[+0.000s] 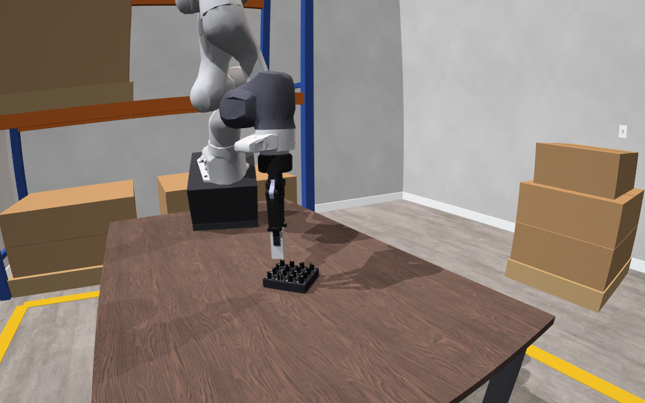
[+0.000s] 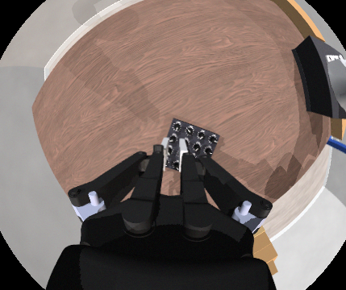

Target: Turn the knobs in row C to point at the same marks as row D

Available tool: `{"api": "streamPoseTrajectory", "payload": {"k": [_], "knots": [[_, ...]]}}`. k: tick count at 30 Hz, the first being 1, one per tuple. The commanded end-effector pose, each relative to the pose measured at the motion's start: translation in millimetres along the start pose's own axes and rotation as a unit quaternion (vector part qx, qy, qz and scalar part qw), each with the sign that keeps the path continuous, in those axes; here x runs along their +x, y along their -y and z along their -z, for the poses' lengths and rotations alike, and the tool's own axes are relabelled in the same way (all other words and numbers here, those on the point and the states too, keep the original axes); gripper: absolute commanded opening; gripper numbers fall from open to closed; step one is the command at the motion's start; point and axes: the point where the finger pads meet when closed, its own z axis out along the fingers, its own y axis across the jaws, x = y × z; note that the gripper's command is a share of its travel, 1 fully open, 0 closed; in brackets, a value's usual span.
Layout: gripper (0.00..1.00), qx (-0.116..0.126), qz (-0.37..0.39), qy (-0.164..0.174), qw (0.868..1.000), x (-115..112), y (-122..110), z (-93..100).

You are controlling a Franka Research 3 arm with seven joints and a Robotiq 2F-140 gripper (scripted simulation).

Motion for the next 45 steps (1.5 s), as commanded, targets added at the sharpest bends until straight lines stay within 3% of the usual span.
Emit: {"api": "streamPoseTrajectory", "payload": {"k": [1, 24, 45], "knots": [[0.12, 0.002, -0.004, 0.002, 1.000, -0.1, 2.2, -3.4], [0.12, 0.002, -0.004, 0.002, 1.000, -0.4, 2.5, -30.3], [0.12, 0.002, -0.004, 0.002, 1.000, -0.6, 2.5, -38.3]]}}
